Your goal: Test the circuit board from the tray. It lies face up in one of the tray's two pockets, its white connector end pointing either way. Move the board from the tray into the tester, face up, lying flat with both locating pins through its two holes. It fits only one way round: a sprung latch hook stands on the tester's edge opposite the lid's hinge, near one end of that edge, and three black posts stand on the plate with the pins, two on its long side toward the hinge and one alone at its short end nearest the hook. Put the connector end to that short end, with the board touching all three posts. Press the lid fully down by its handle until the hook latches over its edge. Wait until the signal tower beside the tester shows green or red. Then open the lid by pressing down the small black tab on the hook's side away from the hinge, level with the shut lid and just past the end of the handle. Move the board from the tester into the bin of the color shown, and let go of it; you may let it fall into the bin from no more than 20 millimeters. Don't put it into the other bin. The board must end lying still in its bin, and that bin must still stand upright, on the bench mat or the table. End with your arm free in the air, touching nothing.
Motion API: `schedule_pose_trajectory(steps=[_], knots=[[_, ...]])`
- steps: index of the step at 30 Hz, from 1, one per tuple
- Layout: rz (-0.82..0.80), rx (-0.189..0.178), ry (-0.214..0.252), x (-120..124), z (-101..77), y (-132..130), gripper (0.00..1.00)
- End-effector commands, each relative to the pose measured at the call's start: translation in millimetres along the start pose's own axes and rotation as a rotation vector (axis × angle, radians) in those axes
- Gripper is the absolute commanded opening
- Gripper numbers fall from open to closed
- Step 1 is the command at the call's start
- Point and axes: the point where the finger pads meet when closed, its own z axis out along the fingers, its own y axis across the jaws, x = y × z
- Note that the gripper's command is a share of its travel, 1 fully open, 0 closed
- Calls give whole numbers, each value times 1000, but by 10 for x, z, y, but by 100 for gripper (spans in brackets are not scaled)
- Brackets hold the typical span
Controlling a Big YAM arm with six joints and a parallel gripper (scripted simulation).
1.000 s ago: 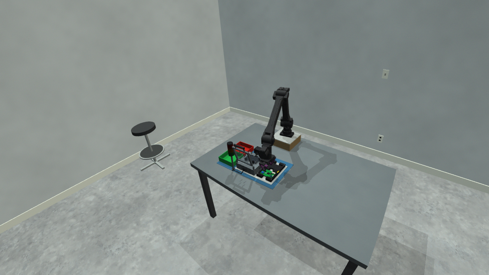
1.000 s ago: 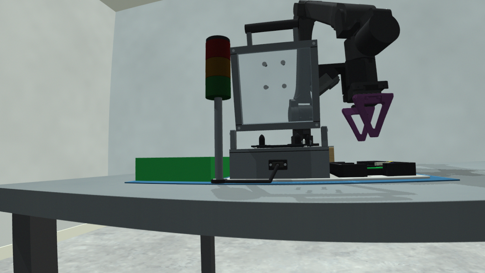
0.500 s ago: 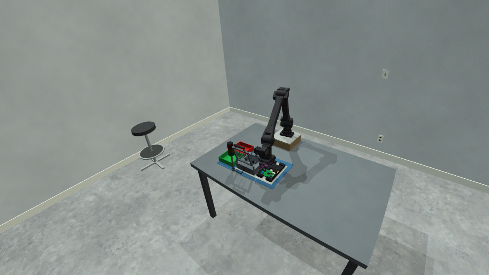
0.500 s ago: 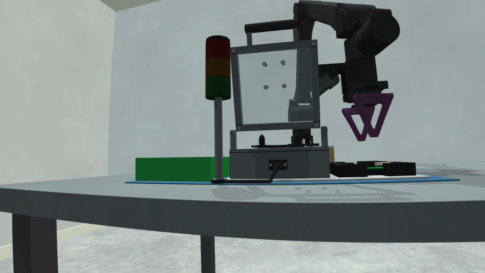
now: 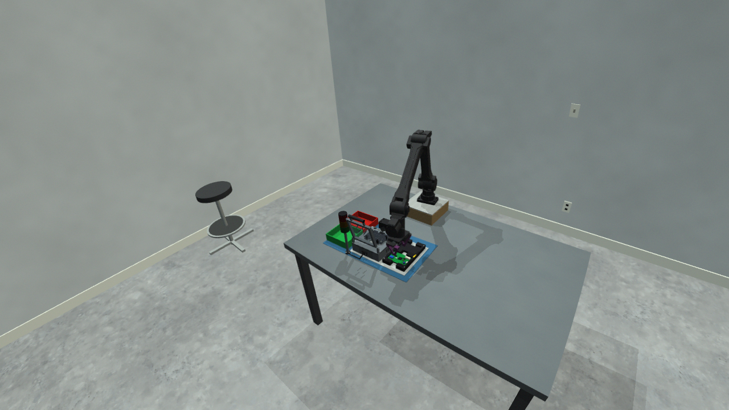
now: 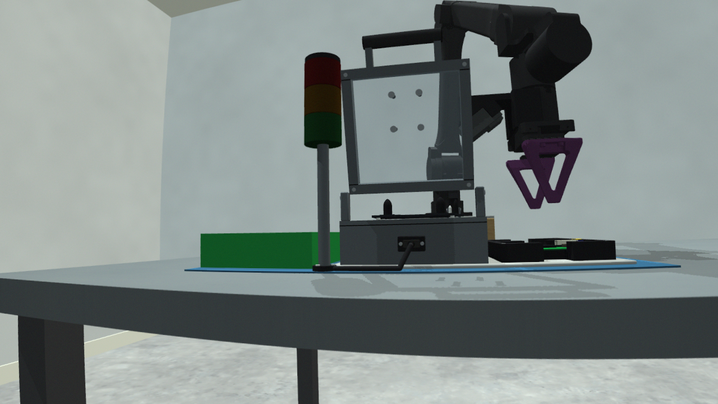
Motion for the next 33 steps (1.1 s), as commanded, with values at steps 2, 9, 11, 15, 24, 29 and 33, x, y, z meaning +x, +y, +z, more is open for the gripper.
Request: schedule_pose_trajectory(steps=[2, 9, 11, 15, 24, 29, 33], knots=[[-5, 14, -7, 82, 117, -12, 92], [-5, 12, -7, 80, 145, -22, 92], [-5, 12, -7, 79, 166, -24, 92], [-4, 12, -7, 77, 246, -35, 92], [-4, 12, -7, 71, 487, -68, 92], [-5, 1, -4, 84, 499, -14, 92], [-5, 12, -7, 71, 545, -68, 92]])
